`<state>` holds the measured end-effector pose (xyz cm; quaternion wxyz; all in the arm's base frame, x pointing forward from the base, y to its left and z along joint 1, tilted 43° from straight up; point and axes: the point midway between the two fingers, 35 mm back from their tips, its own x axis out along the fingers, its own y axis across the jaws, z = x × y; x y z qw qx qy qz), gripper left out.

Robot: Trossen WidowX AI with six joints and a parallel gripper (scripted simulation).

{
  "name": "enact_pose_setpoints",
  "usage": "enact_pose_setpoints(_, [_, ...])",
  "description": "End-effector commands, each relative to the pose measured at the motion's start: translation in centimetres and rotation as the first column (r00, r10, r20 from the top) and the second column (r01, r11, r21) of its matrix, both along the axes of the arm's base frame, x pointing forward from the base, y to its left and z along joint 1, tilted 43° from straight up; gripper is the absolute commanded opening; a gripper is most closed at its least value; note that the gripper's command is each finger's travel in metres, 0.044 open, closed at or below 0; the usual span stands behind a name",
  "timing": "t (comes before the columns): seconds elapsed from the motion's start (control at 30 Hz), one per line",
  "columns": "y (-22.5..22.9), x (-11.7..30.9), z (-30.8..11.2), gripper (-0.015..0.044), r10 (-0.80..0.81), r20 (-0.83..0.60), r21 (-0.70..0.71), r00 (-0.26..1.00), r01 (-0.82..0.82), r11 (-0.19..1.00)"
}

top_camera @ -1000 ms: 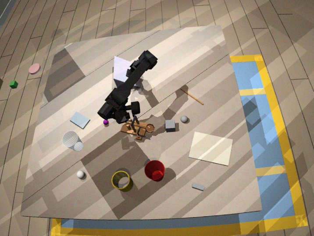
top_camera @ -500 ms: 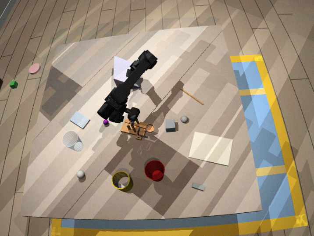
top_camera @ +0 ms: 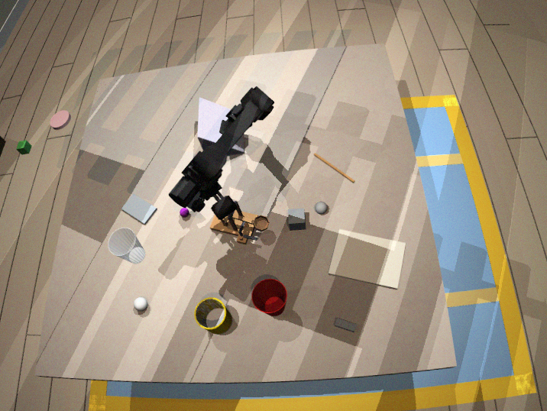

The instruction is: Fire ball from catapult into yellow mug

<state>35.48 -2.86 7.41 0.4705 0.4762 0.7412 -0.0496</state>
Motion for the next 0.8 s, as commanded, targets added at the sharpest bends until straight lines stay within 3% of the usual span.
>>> enact_pose_setpoints(0.0, [-0.08, -0.02, 0.11, 0.044, -0.108, -0.092, -0.02, 0.99, 0.106, 0.994])
enact_pose_setpoints(0.3, [-0.19, -0.05, 0.21, 0.044, -0.336, -0.282, -0.096, 0.899, 0.322, 0.942])
enact_pose_setpoints(0.6, [-0.29, -0.08, 0.31, 0.044, -0.539, -0.436, -0.21, 0.721, 0.501, 0.84])
enact_pose_setpoints(0.77, [-0.31, -0.08, 0.32, 0.044, -0.568, -0.458, -0.232, 0.684, 0.526, 0.819])
